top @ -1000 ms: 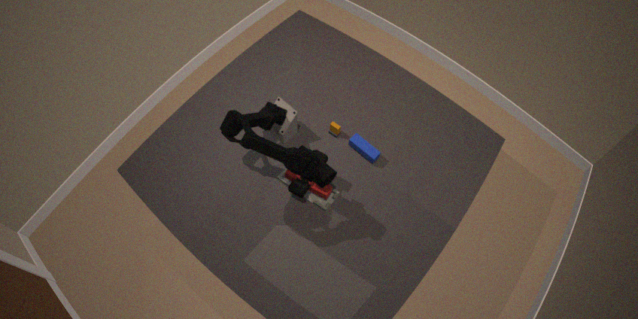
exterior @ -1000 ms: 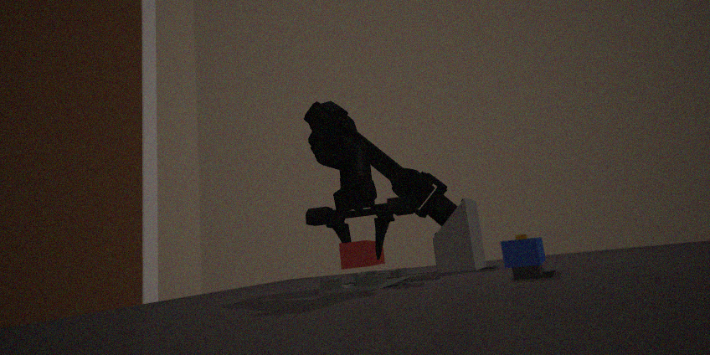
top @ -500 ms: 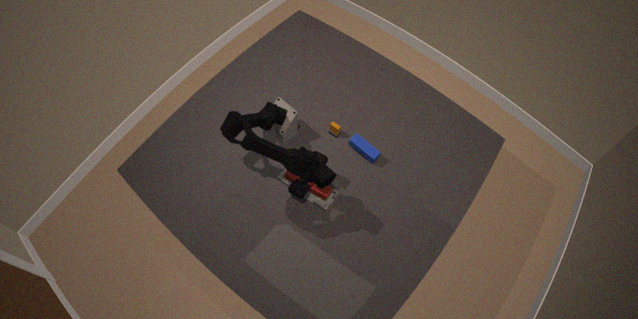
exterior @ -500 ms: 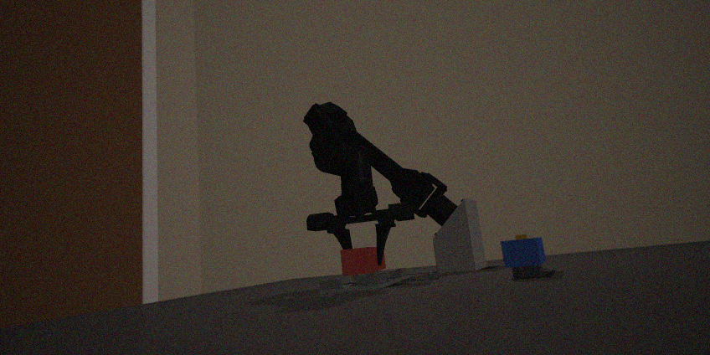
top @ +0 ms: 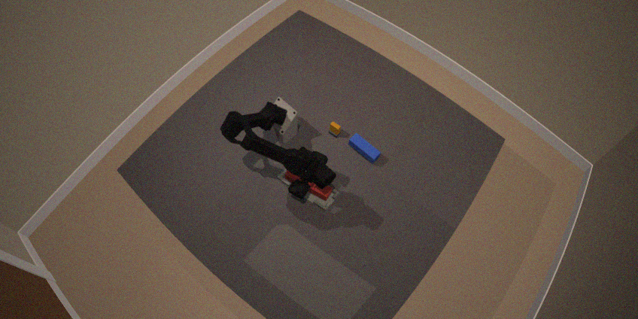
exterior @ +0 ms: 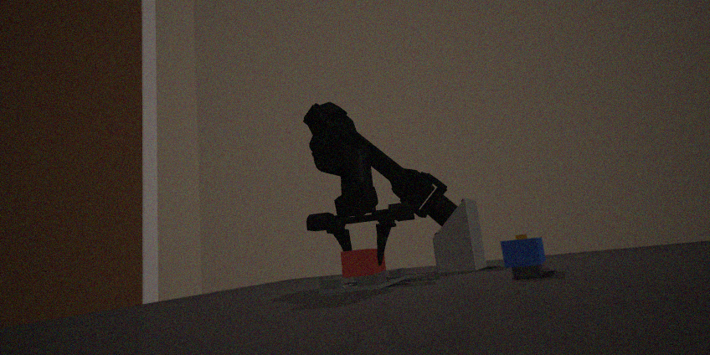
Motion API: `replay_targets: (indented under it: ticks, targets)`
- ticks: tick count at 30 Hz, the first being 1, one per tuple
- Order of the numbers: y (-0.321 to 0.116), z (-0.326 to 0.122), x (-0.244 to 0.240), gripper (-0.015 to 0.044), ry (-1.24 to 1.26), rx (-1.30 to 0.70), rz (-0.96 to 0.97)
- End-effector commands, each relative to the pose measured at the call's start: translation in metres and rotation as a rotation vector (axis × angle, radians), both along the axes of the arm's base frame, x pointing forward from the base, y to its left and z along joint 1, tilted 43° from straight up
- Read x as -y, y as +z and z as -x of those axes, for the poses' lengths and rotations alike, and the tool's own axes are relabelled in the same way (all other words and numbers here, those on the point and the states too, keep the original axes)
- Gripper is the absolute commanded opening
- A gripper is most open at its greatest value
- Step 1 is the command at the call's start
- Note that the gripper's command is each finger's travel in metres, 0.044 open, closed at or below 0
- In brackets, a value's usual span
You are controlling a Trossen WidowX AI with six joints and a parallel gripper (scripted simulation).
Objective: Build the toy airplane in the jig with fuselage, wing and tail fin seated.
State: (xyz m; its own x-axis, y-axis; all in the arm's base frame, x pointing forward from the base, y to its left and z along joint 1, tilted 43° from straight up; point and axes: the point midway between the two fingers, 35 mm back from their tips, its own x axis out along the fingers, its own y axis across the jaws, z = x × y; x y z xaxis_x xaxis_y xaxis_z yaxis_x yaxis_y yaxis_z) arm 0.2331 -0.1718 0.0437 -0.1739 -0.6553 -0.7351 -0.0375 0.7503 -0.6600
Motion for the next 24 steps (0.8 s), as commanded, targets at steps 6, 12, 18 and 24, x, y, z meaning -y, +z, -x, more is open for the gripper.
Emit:
replay_targets:
  ticks: [6, 12, 18, 24]
  targets:
    - [0.000, 0.000, 0.000, 0.0440, 0.000, 0.001, 0.000]
    - [0.000, 0.000, 0.000, 0.0440, 0.000, 0.001, 0.000]
    - [0.043, -0.016, -0.041, 0.0440, 0.004, 0.001, -0.008]
    - [0.076, -0.021, -0.072, 0.0440, 0.005, -0.003, -0.002]
